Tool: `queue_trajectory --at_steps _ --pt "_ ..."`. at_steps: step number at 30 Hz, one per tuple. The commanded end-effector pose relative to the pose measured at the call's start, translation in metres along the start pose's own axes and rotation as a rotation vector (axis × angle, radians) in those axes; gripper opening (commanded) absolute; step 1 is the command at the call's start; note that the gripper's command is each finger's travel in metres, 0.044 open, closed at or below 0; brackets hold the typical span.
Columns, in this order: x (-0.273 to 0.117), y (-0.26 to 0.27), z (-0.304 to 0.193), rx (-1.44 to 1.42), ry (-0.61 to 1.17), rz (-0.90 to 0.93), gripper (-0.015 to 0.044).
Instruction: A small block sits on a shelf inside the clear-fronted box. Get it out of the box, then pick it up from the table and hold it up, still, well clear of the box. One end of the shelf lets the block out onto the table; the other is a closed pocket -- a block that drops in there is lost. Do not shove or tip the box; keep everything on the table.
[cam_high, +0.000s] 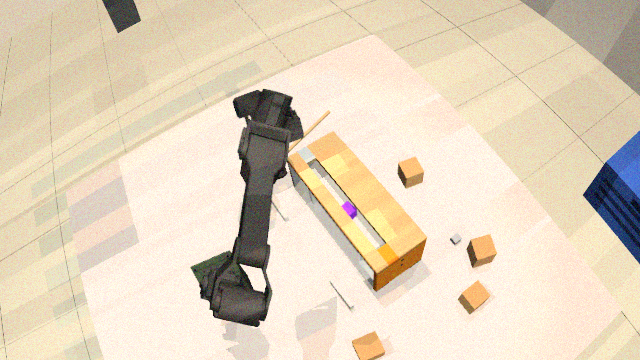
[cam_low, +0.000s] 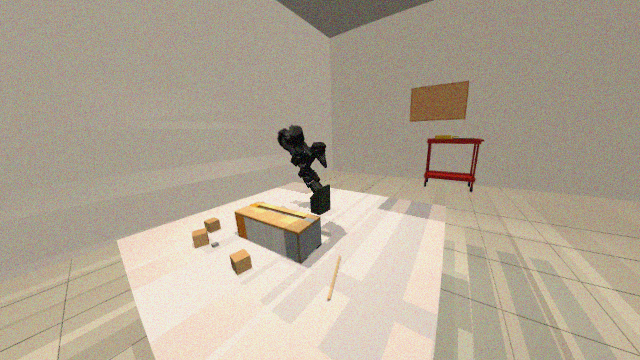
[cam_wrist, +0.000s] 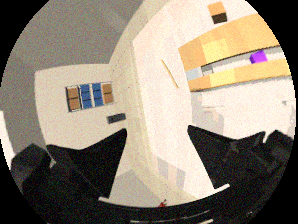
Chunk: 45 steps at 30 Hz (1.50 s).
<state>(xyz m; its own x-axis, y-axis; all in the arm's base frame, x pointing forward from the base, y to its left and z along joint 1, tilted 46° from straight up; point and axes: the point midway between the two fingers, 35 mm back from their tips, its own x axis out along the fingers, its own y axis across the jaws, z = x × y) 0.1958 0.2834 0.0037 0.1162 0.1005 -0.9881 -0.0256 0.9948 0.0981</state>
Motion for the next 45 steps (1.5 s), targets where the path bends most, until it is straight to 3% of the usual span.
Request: queue_trajectory --at_steps 1,12,45 --pt "-0.009 -0.051 0.041 0.364 -0.053 -0.148 0.0400" --pt "-0.061 -0.211 0.097 1.301 -0.279 -0.543 0.0400" --pt "-0.036 -0.244 0.102 1.314 -0.284 -0.548 0.0400"
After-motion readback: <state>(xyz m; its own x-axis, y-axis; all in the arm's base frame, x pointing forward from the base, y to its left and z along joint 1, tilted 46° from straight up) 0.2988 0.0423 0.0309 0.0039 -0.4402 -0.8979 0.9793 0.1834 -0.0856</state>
